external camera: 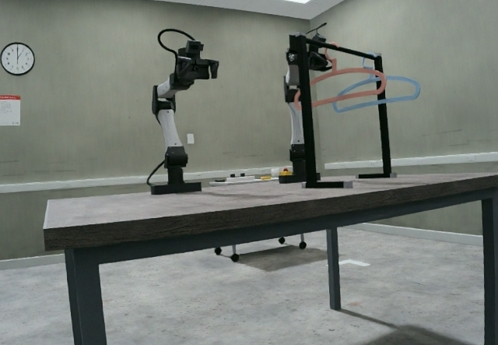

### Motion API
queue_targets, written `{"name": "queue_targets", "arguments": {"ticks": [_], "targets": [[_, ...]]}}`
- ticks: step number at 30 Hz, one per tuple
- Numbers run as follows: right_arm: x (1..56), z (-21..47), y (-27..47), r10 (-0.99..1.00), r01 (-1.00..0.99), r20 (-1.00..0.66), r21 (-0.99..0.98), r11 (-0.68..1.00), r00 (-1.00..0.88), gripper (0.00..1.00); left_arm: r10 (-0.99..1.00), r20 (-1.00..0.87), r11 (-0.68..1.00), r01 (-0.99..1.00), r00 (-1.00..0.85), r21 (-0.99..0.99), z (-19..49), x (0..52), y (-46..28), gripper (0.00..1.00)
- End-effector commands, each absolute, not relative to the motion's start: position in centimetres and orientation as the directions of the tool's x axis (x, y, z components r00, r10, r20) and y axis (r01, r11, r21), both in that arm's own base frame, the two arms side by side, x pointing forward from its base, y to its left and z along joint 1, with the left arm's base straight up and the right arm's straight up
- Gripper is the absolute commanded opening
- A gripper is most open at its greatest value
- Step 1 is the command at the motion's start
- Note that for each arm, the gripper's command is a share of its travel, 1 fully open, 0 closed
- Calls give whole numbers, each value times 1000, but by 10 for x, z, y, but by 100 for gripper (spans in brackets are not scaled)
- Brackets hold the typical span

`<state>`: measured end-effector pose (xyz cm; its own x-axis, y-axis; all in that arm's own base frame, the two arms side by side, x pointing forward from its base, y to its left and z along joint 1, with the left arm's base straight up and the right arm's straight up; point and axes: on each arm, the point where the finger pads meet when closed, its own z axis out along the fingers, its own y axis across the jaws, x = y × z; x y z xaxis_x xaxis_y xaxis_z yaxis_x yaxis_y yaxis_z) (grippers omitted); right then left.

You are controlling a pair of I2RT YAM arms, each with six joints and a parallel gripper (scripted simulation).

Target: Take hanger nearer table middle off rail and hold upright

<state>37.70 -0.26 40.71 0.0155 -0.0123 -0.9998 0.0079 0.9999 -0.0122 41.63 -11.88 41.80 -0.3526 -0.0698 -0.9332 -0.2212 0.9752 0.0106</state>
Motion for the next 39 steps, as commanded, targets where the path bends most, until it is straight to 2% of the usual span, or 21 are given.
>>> {"name": "queue_targets", "arguments": {"ticks": [1, 19, 20, 26, 27, 31, 32, 36, 37, 39], "targets": [[375, 414, -2, -14, 7, -999, -14, 1000, 34, 100, -71, -937, 978, -208, -343, 2, 416, 429, -120, 54], [375, 414, -2, -14, 7, -999, -14, 1000, 35, 100, -83, -942, 977, -211, -325, -13, 422, 432, -116, 54], [375, 414, -2, -14, 7, -999, -14, 1000, 35, 100, -83, -942, 977, -211, -325, -13, 422, 432, -116, 44], [375, 414, -2, -14, 7, -999, -14, 1000, 34, 100, -83, -942, 977, -211, -325, -14, 422, 432, -115, 44], [375, 414, -2, -14, 7, -999, -14, 1000, 34, 100, -83, -942, 977, -211, -325, -14, 422, 432, -115, 33], [375, 414, -2, -14, 7, -999, -14, 1000, 34, 100, -83, -942, 977, -211, -325, -14, 422, 432, -115, 33], [375, 414, -2, -14, 7, -999, -14, 1000, 34, 100, -83, -942, 977, -211, -325, -14, 422, 432, -115, 22], [375, 414, -2, -14, 7, -999, -14, 1000, 34, 100, -83, -942, 977, -211, -325, -14, 422, 432, -115, 22], [375, 414, -2, -14, 7, -999, -14, 1000, 34, 100, -83, -942, 977, -211, -325, -14, 422, 432, -115, 12], [375, 414, -2, -14, 7, -999, -14, 1000, 34, 100, -83, -942, 977, -211, -325, -14, 422, 432, -115, 12]]}}
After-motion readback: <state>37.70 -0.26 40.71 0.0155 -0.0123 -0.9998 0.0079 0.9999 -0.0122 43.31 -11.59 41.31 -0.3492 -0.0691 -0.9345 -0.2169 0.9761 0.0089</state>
